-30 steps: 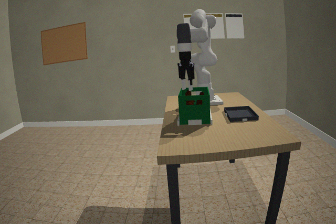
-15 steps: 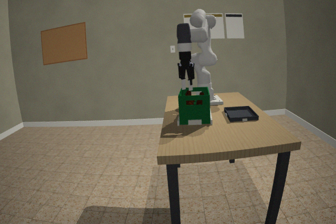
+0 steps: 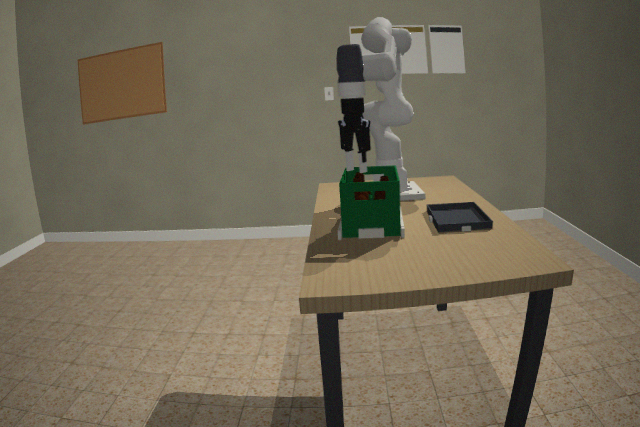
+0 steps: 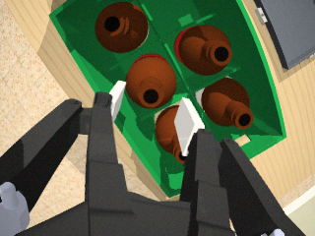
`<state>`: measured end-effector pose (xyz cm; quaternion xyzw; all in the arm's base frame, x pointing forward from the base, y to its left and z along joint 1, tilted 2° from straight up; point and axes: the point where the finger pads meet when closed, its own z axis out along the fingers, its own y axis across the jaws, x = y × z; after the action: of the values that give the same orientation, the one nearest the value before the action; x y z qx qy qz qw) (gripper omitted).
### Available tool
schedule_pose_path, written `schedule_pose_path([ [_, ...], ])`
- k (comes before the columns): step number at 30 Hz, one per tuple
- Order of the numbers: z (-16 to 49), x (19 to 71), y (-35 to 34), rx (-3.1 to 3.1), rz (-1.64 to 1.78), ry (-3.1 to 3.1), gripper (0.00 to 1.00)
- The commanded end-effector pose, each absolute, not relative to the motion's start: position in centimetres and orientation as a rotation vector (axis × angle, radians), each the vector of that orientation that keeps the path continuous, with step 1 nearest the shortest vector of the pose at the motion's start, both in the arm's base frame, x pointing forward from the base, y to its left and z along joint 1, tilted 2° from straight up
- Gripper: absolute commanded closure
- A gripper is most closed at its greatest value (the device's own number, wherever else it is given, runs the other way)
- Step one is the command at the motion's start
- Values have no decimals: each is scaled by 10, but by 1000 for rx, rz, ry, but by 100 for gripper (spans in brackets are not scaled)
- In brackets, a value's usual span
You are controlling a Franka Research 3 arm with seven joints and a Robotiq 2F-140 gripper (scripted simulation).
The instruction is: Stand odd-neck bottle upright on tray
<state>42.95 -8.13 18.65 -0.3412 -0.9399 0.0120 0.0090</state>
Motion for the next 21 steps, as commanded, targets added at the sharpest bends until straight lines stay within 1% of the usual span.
schedule_pose_path([
  [1, 186, 429, -83, -1068, 42, -2935, 56],
  [21, 179, 429, -83, -1068, 42, -2935, 56],
])
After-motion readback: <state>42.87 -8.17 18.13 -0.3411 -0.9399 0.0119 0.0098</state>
